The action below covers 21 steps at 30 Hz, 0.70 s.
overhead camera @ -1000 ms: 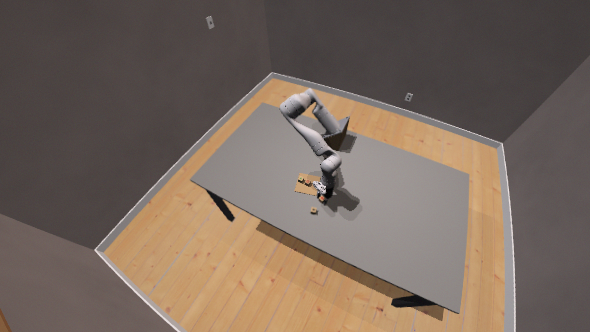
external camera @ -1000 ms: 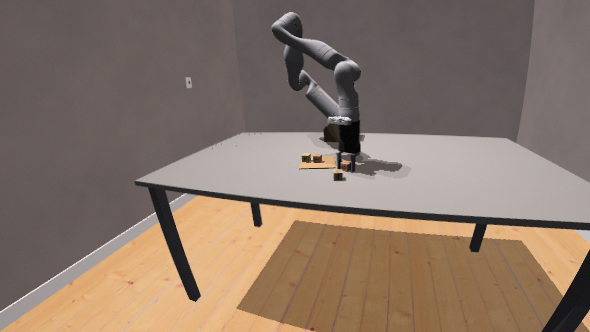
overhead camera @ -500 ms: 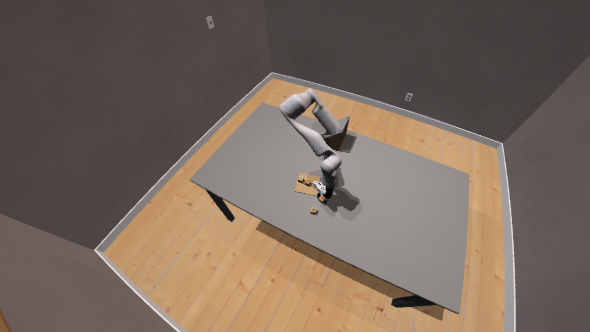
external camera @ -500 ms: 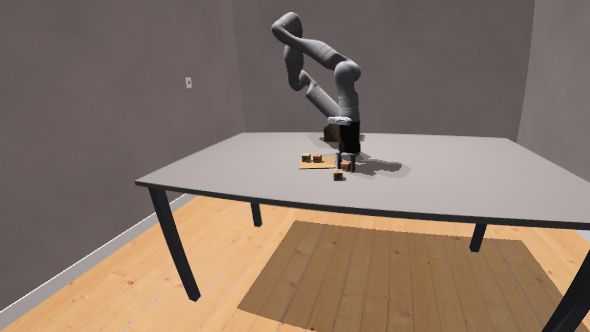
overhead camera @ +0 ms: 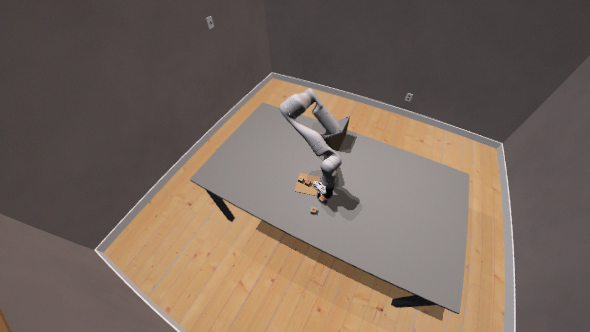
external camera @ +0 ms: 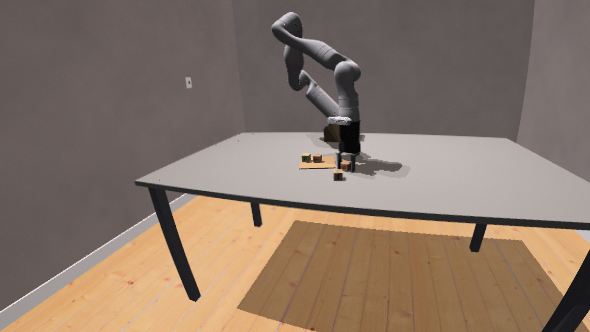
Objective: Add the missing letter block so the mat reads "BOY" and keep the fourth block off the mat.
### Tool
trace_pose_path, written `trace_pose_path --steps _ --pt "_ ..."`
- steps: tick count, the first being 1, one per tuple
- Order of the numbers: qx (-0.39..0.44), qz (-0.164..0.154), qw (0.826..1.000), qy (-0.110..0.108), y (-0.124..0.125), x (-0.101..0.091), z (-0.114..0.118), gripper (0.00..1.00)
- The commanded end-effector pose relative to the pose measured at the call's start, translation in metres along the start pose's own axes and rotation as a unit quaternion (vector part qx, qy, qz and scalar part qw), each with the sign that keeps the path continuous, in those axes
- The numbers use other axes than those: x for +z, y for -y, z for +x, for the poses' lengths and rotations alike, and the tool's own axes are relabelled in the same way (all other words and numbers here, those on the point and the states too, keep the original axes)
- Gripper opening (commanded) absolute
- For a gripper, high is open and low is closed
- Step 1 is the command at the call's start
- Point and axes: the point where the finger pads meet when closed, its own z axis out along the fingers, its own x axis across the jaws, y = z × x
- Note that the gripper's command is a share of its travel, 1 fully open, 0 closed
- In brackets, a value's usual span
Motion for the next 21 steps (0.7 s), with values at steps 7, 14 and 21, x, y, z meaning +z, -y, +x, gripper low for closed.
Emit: trace_pose_path --steps 7,14,21 --pt "0.000 0.000 1.000 0.001 0.0003 -0.0009 -0.0006 0.87" --pt "0.000 0.000 1.000 0.001 0.0003 -0.0009 -0.0006 0.87" --pt "0.000 0.000 1.000 0.001 0.0003 -0.0009 -0.0006 0.57"
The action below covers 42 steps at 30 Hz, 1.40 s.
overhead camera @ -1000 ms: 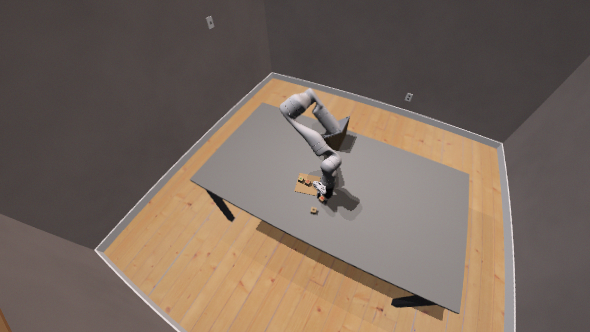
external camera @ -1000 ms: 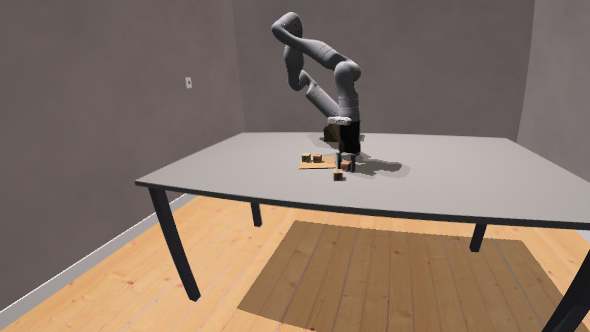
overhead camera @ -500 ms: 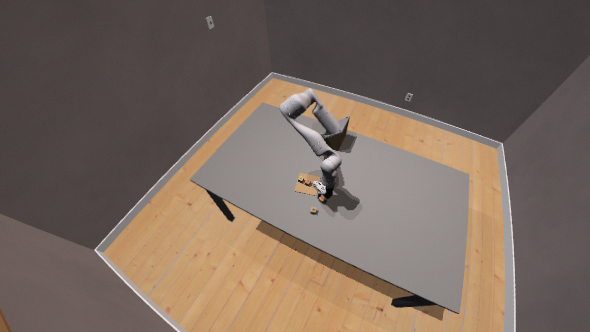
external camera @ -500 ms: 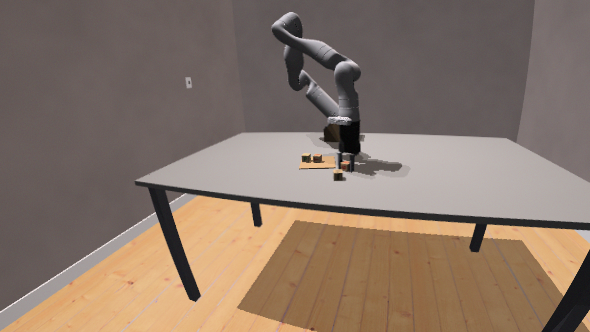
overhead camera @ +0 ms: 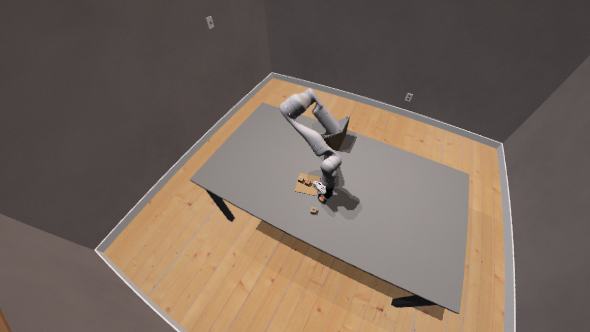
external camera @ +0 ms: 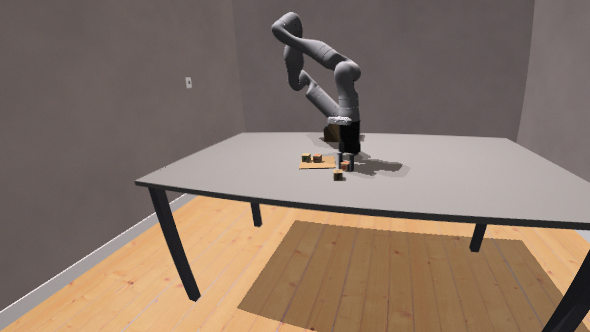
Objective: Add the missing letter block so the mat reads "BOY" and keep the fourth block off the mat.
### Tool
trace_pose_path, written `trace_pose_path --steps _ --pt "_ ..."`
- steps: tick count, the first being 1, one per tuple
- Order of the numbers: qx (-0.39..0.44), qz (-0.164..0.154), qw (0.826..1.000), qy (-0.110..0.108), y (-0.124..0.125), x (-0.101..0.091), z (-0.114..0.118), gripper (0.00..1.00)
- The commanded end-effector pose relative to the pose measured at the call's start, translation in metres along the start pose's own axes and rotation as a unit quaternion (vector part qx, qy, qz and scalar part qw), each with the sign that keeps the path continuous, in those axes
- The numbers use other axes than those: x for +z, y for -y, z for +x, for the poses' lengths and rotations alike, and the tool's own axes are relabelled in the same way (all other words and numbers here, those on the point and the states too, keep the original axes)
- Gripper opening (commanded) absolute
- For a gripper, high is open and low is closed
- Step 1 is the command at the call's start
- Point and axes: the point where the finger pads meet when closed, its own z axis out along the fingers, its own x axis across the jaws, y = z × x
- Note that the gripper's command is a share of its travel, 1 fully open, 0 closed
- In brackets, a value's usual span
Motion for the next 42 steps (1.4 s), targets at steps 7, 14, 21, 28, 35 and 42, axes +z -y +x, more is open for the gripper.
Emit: trace_pose_path --steps 7,14,21,28,35,42 --pt "0.000 0.000 1.000 0.001 0.000 -0.001 -0.001 0.57" --pt "0.000 0.000 1.000 0.001 0.000 -0.001 -0.001 0.57" --pt "0.000 0.000 1.000 0.001 0.000 -0.001 -0.001 0.57" --pt "0.000 0.000 1.000 0.001 0.000 -0.001 -0.001 0.57" --pt "0.000 0.000 1.000 0.001 0.000 -0.002 -0.001 0.57" --pt "0.000 0.000 1.000 0.001 0.000 -0.030 -0.001 0.57"
